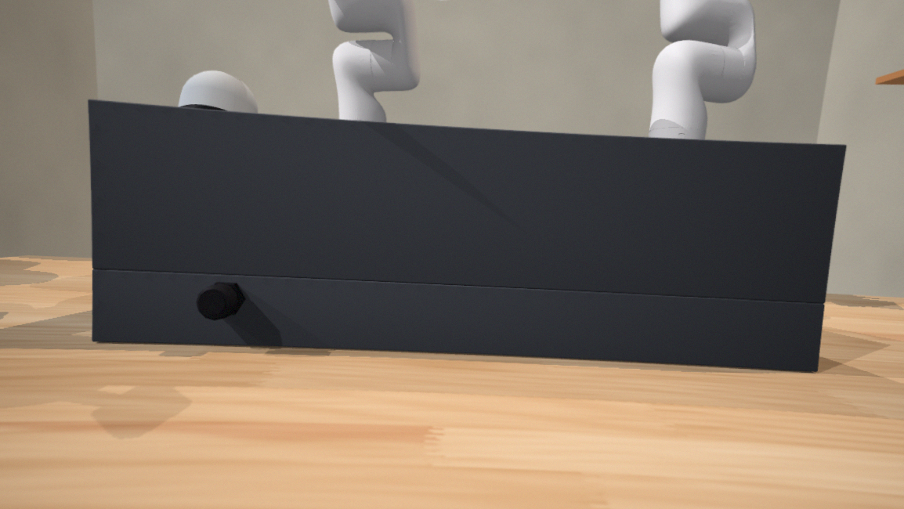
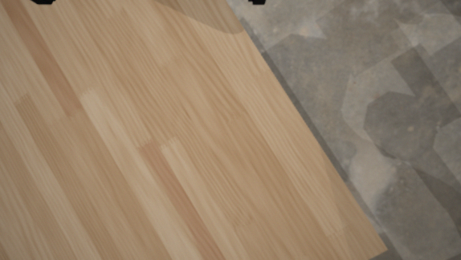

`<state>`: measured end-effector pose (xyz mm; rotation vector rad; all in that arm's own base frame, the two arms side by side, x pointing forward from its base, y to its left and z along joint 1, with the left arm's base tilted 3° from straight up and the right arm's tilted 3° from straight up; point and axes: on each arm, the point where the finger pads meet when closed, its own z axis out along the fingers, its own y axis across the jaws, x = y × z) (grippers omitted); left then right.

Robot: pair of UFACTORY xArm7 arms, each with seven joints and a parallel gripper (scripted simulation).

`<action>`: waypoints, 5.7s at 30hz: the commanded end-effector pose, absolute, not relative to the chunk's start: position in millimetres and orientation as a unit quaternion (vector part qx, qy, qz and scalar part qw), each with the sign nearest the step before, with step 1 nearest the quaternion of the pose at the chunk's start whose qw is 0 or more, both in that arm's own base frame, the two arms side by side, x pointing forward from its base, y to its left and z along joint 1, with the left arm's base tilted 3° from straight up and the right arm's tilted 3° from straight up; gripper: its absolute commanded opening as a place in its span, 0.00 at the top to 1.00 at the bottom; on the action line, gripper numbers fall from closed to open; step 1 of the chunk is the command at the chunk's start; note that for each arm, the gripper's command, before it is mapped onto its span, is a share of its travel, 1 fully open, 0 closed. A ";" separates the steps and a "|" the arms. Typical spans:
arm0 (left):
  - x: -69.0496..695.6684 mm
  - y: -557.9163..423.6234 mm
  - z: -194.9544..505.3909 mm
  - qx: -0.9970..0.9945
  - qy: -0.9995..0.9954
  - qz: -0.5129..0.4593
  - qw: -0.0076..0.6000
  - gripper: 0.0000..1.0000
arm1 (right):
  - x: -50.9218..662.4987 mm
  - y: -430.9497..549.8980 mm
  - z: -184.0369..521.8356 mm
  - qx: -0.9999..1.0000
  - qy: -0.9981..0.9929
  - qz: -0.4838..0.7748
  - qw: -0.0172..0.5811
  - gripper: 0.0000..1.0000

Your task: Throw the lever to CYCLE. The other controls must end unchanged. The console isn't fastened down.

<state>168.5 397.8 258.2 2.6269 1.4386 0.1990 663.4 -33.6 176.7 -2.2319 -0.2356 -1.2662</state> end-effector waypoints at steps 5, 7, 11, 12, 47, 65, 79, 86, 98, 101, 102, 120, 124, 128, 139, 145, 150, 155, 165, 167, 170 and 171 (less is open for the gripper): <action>141.8 402.8 260.9 0.852 0.517 0.060 0.055 0.00 | 664.6 -33.7 179.9 -0.831 -0.089 -0.474 0.278 0.00; 127.7 404.5 261.6 0.840 0.538 0.055 0.048 0.00 | 664.6 -33.7 179.9 -0.831 -0.089 -0.474 0.278 0.00; 113.9 405.8 262.2 0.828 0.557 0.051 0.041 0.00 | 664.6 -33.7 179.9 -0.831 -0.089 -0.474 0.278 0.00; 109.8 406.1 262.4 0.824 0.563 0.050 0.039 0.00 | 664.6 -33.7 179.9 -0.831 -0.089 -0.474 0.278 0.00; 1.2 400.4 268.3 0.708 0.706 0.016 -0.016 0.00 | 664.6 -33.7 179.9 -0.831 -0.089 -0.474 0.278 0.00; 0.9 400.4 268.4 0.708 0.706 0.016 -0.016 0.00 | 671.4 9.3 177.1 -0.847 -0.062 -0.463 0.254 0.00; 0.9 400.4 268.4 0.708 0.706 0.016 -0.016 0.00 | 658.0 79.0 170.1 -0.875 -0.019 -0.432 0.218 0.00; 0.9 400.4 268.4 0.708 0.706 0.016 -0.016 0.00 | 639.6 114.0 165.7 -0.891 0.001 -0.410 0.197 0.00; 0.9 400.4 268.4 0.708 0.706 0.016 -0.016 0.00 | 594.9 165.8 158.8 -0.916 0.026 -0.367 0.161 0.00; 0.9 400.4 268.4 0.708 0.706 0.016 -0.016 0.00 | 580.5 178.1 157.4 -0.922 0.032 -0.355 0.150 0.00; 0.9 400.4 268.4 0.708 0.706 0.016 -0.016 0.00 | 575.5 182.0 156.9 -0.924 0.033 -0.351 0.146 0.00; 0.9 400.4 268.4 0.708 0.706 0.016 -0.016 0.00 | 477.2 235.8 154.4 -0.957 0.048 -0.277 0.077 0.00; 0.9 400.4 268.4 0.708 0.706 0.016 -0.016 0.00 | 461.0 241.6 155.1 -0.961 0.049 -0.266 0.065 0.00; 0.9 400.4 268.4 0.708 0.706 0.016 -0.016 0.00 | 418.0 253.6 158.3 -0.970 0.047 -0.238 0.033 0.00; 0.9 400.4 268.4 0.708 0.706 0.016 -0.016 0.00 | 347.9 264.3 168.2 -0.980 0.038 -0.195 -0.023 0.00; 0.9 400.4 268.4 0.708 0.706 0.016 -0.016 0.00 | 347.8 264.3 168.2 -0.980 0.038 -0.195 -0.023 0.00; 0.9 400.4 268.4 0.708 0.706 0.016 -0.016 0.00 | 347.8 264.3 168.2 -0.980 0.038 -0.195 -0.023 0.00; 0.9 400.4 268.4 0.708 0.706 0.016 -0.016 0.00 | 347.8 264.3 168.2 -0.980 0.038 -0.195 -0.023 0.00; 0.9 400.4 268.4 0.708 0.706 0.016 -0.016 0.00 | 347.8 264.3 168.2 -0.980 0.038 -0.195 -0.023 0.00; 0.9 400.4 268.4 0.708 0.706 0.016 -0.016 0.00 | 347.8 264.3 168.2 -0.980 0.038 -0.195 -0.023 0.00; 0.9 400.4 268.4 0.708 0.706 0.016 -0.016 0.00 | 347.8 264.3 168.2 -0.980 0.038 -0.195 -0.023 0.00; 0.9 400.4 268.4 0.708 0.706 0.016 -0.016 0.00 | 347.8 264.3 168.2 -0.980 0.038 -0.195 -0.023 0.00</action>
